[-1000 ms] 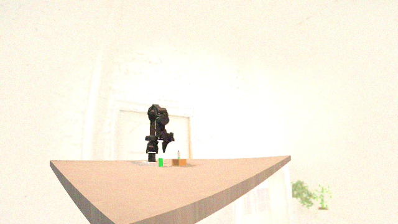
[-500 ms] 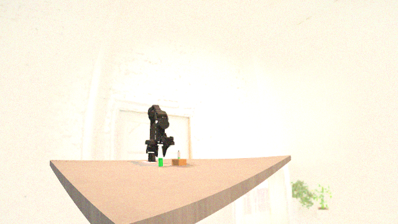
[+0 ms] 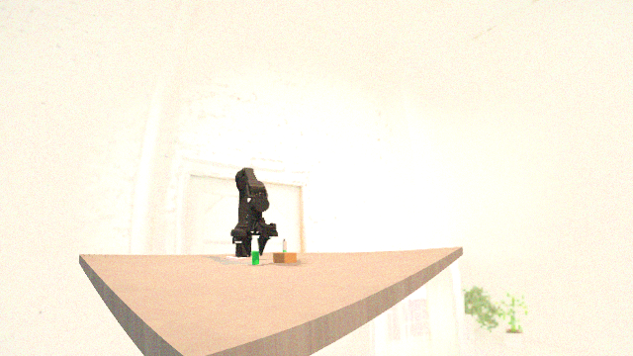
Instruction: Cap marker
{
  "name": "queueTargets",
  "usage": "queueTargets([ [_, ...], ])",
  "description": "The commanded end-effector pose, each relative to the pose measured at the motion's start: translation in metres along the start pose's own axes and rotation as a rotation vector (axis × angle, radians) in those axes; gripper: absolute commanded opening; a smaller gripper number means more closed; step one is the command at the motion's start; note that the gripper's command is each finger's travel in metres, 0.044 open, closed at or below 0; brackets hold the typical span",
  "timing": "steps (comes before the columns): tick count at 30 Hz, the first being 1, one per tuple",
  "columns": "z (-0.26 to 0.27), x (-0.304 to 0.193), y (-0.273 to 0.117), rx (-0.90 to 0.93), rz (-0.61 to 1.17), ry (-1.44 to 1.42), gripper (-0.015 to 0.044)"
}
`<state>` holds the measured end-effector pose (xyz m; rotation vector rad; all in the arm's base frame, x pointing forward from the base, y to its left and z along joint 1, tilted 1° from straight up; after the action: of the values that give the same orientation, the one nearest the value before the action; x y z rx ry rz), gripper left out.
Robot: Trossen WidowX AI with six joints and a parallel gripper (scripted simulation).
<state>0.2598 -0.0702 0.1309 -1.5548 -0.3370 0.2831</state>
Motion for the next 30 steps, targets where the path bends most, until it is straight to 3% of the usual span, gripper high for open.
queueTargets([
  [1,0.001,-0.001,0.008,0.004,0.0,-0.003,0.0238],
  [9,0.001,-0.001,0.018,0.004,0.0,-0.003,0.0238],
  [13,0.001,-0.001,0.018,0.004,0.0,-0.003,0.0133],
  [22,0.001,-0.001,0.018,0.004,0.0,-0.003,0.0073],
  [25,0.0,-0.001,0.014,0.004,0.0,-0.003,0.0],
  [30,0.0,0.0,0.001,0.004,0.0,-0.003,0.0],
])
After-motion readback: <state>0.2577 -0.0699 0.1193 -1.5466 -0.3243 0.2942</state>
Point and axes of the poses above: the point midway between the two fingers, 35 mm back from their tips, its own y axis out along the fingers, its own z axis across the jaws, x = y × z, the point moved 7 cm from there along -y, back along the fingers, and after that the axes turned 15 degrees about -y, right-handed, at the moved point
